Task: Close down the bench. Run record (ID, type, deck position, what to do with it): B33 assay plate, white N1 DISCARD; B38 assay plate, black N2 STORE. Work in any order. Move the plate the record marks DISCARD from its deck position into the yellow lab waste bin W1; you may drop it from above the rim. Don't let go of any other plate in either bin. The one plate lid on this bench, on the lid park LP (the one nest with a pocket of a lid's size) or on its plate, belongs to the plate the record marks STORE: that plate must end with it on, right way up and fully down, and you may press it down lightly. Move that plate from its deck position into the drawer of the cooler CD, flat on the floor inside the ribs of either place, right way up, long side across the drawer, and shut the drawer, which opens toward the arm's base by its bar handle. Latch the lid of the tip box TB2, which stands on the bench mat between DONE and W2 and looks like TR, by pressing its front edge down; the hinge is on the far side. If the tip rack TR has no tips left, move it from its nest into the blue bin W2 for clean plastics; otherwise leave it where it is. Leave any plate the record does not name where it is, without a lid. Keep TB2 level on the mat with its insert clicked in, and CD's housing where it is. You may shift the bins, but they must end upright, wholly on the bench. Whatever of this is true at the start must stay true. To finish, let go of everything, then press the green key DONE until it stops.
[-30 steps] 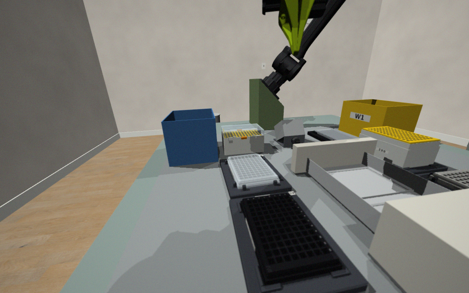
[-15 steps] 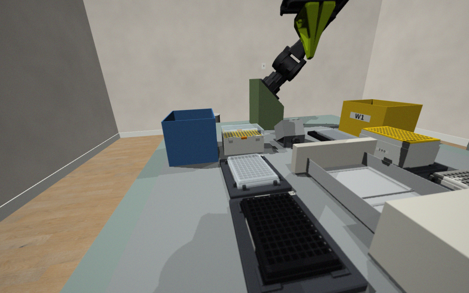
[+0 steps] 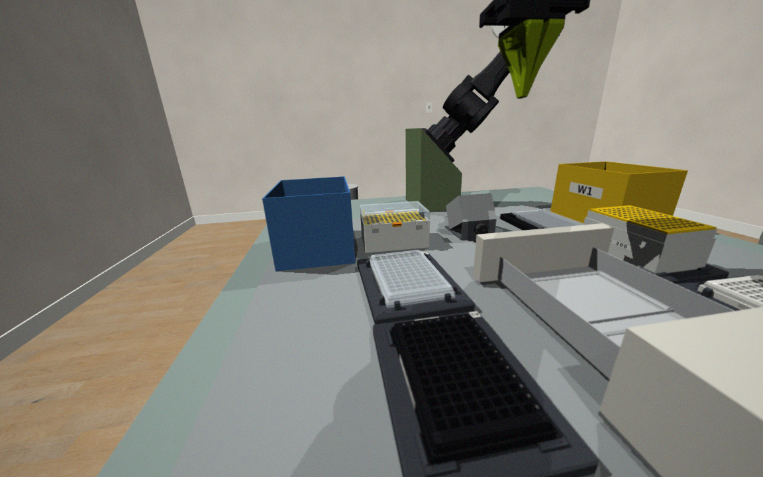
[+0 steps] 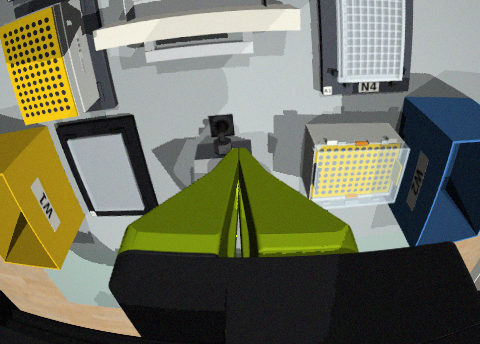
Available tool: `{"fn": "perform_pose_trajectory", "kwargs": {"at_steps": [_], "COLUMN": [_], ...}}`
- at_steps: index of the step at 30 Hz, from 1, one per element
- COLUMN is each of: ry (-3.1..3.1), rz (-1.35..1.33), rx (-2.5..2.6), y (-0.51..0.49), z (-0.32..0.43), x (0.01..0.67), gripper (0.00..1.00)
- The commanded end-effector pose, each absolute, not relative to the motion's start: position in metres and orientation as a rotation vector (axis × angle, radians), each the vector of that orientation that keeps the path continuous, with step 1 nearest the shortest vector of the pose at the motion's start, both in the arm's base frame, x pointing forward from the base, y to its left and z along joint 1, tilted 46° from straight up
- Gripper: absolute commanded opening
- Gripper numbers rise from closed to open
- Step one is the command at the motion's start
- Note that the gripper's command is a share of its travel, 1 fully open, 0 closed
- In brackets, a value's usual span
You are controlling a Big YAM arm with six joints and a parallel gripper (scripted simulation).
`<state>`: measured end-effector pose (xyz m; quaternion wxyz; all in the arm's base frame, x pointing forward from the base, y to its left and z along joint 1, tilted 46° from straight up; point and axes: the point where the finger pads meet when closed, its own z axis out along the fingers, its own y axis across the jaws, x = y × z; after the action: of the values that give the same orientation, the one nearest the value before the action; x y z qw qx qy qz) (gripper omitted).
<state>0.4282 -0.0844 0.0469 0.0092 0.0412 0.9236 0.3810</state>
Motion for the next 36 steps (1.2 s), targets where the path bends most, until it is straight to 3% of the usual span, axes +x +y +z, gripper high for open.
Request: {"fn": "perform_pose_trajectory", "kwargs": {"at_steps": [1,36], "ry": [2.865,2.878], "rz": [1.172,1.202], "rx": [0.031,-0.018], "y": [-0.087,-0.073], "z": [0.070,0.077], "x": [0.418,0.401], "gripper": [0.00,0.00]}}
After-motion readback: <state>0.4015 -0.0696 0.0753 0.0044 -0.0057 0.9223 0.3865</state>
